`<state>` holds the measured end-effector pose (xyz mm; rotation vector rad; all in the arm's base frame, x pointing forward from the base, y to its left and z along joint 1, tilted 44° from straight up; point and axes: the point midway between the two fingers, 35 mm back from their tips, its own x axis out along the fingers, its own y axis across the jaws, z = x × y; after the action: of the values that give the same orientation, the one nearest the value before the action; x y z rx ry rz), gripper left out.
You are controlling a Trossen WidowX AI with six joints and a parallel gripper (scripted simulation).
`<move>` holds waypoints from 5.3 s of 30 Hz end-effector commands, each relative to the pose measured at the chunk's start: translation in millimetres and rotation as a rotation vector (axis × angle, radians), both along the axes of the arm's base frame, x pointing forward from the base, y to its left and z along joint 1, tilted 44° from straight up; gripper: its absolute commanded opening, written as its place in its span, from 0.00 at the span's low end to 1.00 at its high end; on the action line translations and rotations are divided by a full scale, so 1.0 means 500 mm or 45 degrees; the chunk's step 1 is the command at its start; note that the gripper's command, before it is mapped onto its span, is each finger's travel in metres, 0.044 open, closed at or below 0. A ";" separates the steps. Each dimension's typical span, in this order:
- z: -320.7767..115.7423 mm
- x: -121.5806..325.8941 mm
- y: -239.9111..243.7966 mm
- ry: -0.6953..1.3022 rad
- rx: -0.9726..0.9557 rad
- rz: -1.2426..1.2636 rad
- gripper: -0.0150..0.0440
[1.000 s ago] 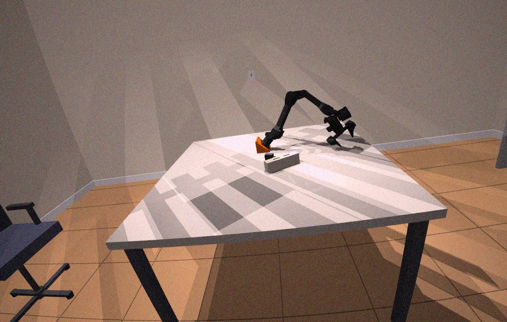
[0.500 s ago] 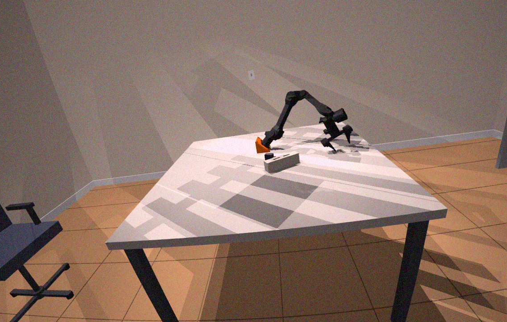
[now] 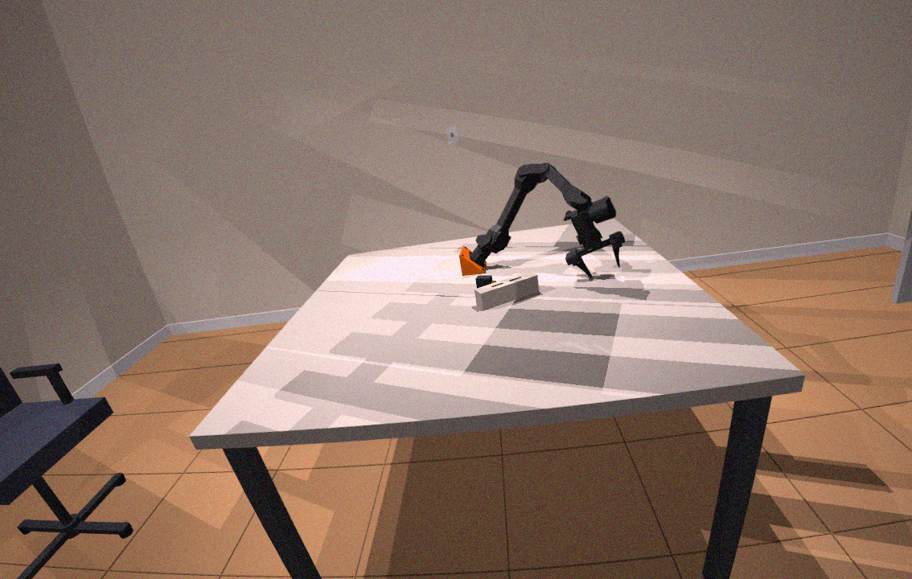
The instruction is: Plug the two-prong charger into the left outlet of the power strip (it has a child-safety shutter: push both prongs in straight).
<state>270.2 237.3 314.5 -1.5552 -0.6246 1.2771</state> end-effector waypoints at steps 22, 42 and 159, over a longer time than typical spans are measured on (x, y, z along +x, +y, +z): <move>-0.114 0.114 -0.204 0.323 -0.080 -0.529 1.00; -0.198 0.143 -0.383 0.598 -0.064 -0.974 1.00; -0.553 -0.138 -0.510 1.784 0.072 -1.212 0.44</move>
<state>201.2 -17.4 37.7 -0.4273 0.8673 1.1720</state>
